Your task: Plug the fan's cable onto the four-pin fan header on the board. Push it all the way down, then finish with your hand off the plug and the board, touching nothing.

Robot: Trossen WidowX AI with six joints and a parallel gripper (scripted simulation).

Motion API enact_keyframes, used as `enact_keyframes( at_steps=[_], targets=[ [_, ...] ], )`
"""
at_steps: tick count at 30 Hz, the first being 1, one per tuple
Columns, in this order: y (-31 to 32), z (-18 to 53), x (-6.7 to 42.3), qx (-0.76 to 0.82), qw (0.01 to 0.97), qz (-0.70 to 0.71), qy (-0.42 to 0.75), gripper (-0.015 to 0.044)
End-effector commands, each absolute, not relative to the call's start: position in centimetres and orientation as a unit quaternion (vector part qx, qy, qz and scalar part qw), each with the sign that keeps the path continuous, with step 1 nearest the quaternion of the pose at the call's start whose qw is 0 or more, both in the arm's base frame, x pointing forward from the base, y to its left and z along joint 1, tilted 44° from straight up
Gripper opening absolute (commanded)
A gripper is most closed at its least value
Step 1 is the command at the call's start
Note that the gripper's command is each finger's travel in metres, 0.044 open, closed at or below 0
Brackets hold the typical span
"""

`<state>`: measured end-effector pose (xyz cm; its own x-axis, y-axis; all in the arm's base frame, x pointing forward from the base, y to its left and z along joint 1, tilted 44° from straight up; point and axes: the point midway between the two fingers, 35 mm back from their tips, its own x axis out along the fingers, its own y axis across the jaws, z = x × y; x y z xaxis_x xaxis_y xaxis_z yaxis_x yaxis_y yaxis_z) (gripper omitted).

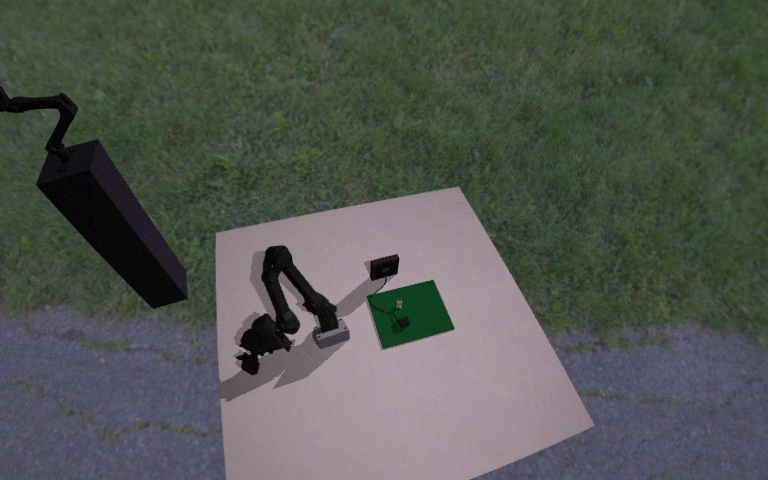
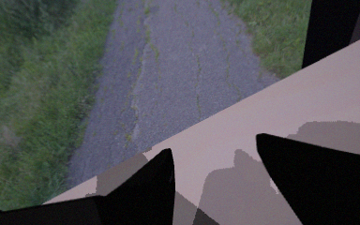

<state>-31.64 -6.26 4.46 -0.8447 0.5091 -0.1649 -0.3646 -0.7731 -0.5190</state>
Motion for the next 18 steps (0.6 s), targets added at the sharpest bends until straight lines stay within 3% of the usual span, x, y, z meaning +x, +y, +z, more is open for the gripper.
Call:
enact_keyframes(
  at_steps=[1,4,9,18],
  targets=[
    [-6.3,4.5,-31.6,-0.15,0.235,0.93,-0.241,0.0252],
    [-6.3,4.5,-31.6,-0.15,0.235,0.93,-0.241,0.0331],
    [-12.2,2.7,-31.6,-0.159,0.127,0.959,-0.197,0.021],
    [-25.8,-1.5,-25.4,-0.264,-0.109,0.955,-0.077,0.021]
  ],
)
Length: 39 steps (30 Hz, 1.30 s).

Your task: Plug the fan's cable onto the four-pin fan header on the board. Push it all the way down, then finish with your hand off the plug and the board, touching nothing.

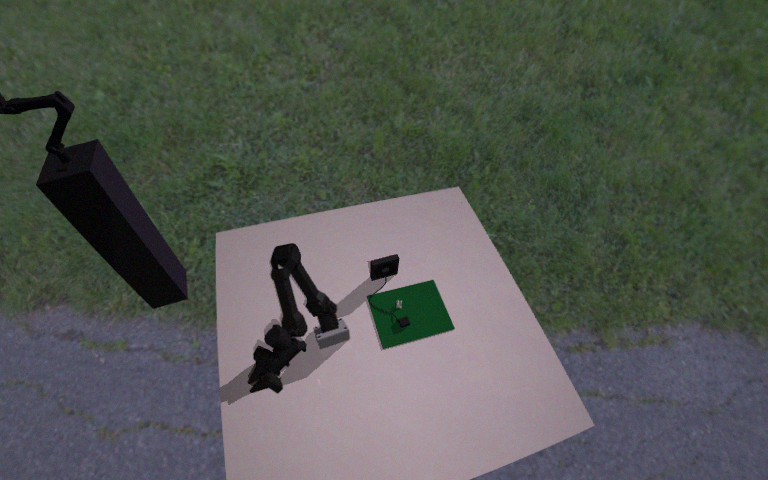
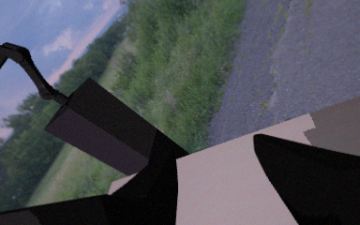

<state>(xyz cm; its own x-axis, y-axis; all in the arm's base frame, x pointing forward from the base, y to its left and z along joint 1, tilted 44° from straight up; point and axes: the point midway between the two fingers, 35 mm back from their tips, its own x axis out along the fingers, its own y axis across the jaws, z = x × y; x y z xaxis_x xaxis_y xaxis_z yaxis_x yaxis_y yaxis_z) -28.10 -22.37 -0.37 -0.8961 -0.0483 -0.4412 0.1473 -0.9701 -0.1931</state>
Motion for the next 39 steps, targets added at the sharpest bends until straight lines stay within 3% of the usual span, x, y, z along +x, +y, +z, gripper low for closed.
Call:
enact_keyframes(
  at_steps=[1,12,21,25,30,39],
  targets=[
    [-27.0,-1.9,-24.3,0.281,0.129,-0.949,0.065,0.021],
    [-34.6,-5.7,-7.9,0.515,0.255,-0.819,-0.001,0.021],
    [-32.4,-6.6,7.4,0.691,0.225,-0.685,0.049,0.021],
    [-30.2,-6.4,11.7,0.733,0.194,-0.648,0.079,0.021],
    [-25.8,-5.4,17.5,0.786,0.086,-0.6,0.118,0.021],
    [-13.8,-0.5,26.3,0.77,-0.21,-0.566,0.209,0.021]
  ],
)
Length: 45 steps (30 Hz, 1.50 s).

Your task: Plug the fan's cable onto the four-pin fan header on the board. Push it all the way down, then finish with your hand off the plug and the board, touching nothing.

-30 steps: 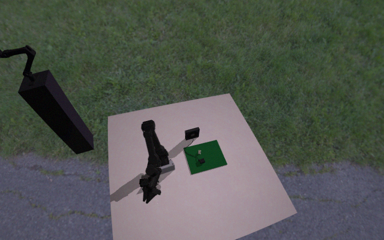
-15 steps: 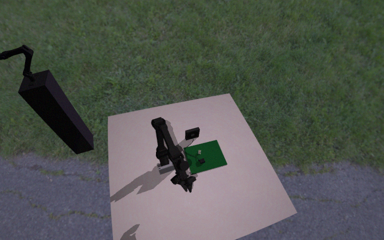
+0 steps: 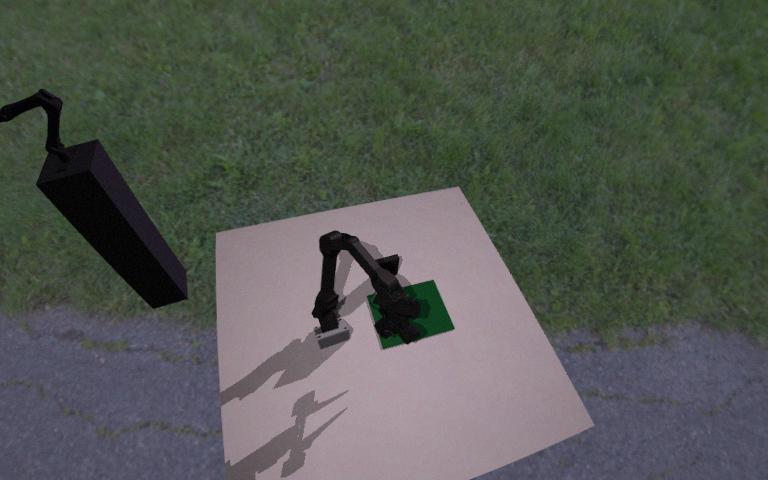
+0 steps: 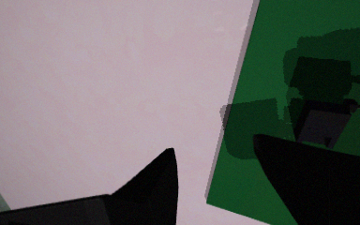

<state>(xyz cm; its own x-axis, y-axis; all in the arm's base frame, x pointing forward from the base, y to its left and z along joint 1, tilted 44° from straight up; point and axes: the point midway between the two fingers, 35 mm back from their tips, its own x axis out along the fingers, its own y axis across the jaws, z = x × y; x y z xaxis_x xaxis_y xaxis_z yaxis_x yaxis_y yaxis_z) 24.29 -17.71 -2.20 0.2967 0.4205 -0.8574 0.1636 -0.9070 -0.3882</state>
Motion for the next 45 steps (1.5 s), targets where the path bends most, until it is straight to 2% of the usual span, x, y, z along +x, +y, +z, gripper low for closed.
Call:
enact_keyframes(
  at_steps=[1,4,11,18,45],
  targets=[
    [-12.4,0.2,26.9,-0.756,0.244,0.568,-0.216,0.021],
    [-10.4,1.4,27.8,-0.732,0.292,0.573,-0.226,0.021],
    [-10.2,1.2,27.8,-0.732,0.292,0.573,-0.225,0.021],
    [-7.2,-2.0,27.8,-0.732,0.293,0.573,-0.226,0.021],
    [-4.7,-4.6,27.8,-0.732,0.293,0.572,-0.226,0.021]
  ],
)
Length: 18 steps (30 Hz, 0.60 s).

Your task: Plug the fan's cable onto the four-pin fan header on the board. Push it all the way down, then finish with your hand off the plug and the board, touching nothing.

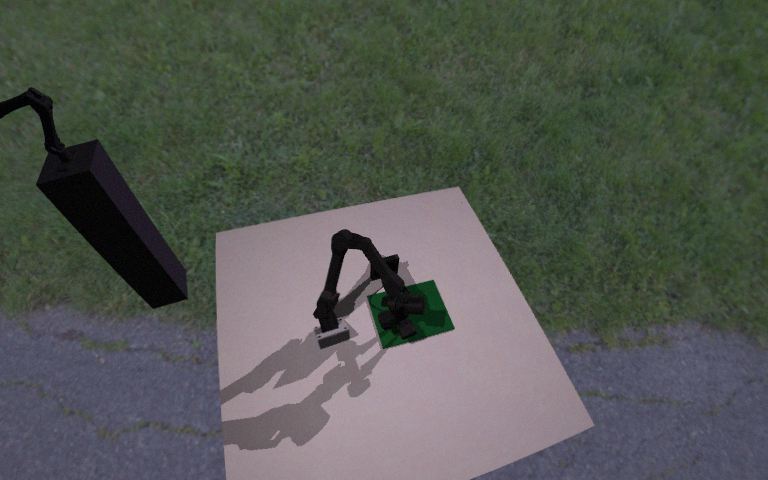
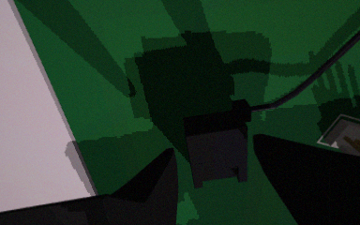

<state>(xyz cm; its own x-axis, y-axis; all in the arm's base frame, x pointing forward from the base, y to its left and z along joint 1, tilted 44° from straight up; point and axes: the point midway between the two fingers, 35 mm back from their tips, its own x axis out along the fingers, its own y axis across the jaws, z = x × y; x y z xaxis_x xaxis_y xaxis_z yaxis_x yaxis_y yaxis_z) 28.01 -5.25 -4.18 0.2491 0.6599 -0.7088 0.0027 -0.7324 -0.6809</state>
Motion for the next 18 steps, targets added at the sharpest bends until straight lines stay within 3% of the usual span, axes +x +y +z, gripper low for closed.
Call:
enact_keyframes(
  at_steps=[1,8,12,18],
  targets=[
    [-4.54,-4.74,27.83,-0.732,0.293,0.572,-0.226,0.021],
    [-4.37,-4.89,27.81,-0.732,0.293,0.572,-0.226,0.021],
    [-4.59,-4.8,27.88,-0.734,0.289,0.571,-0.226,0.0105],
    [-4.59,-4.8,27.88,-0.734,0.289,0.571,-0.226,0.0065]
  ],
)
